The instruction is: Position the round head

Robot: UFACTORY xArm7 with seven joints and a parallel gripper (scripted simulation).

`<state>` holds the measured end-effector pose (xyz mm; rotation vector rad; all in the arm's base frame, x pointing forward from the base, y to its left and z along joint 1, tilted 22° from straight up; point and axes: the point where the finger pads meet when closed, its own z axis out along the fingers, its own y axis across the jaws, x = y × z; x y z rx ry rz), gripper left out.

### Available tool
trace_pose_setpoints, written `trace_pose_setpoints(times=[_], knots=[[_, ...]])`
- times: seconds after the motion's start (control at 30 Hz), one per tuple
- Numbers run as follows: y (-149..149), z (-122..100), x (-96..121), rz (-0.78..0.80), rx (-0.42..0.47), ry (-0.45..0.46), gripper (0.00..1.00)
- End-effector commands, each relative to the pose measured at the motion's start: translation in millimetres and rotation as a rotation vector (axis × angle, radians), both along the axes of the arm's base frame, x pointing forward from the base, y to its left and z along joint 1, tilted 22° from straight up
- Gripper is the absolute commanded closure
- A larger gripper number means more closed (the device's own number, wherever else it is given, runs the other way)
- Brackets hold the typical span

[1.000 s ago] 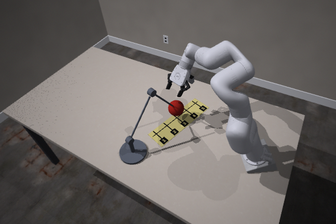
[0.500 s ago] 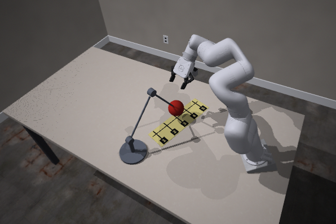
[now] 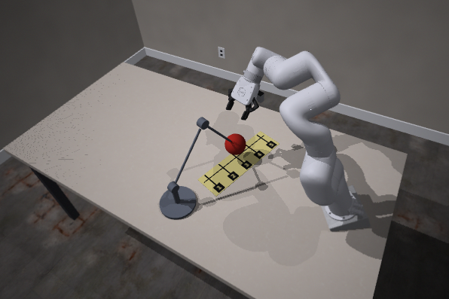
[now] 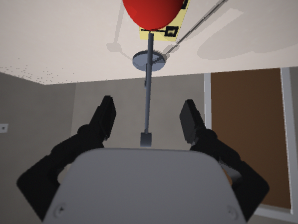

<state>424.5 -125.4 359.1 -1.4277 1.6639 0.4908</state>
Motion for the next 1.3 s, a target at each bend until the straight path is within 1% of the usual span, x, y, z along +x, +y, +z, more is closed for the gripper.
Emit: trace_pose_setpoints(times=[0.0,1.03,1.27], knots=[[-1.2,1.6,0.1,-0.002,-0.002,-0.004,0.00],[-1.2,1.6,0.0,-0.002,-0.002,-0.003,0.00],[7.5,8.8,0.1,-0.023,-0.084,0.022,0.00]])
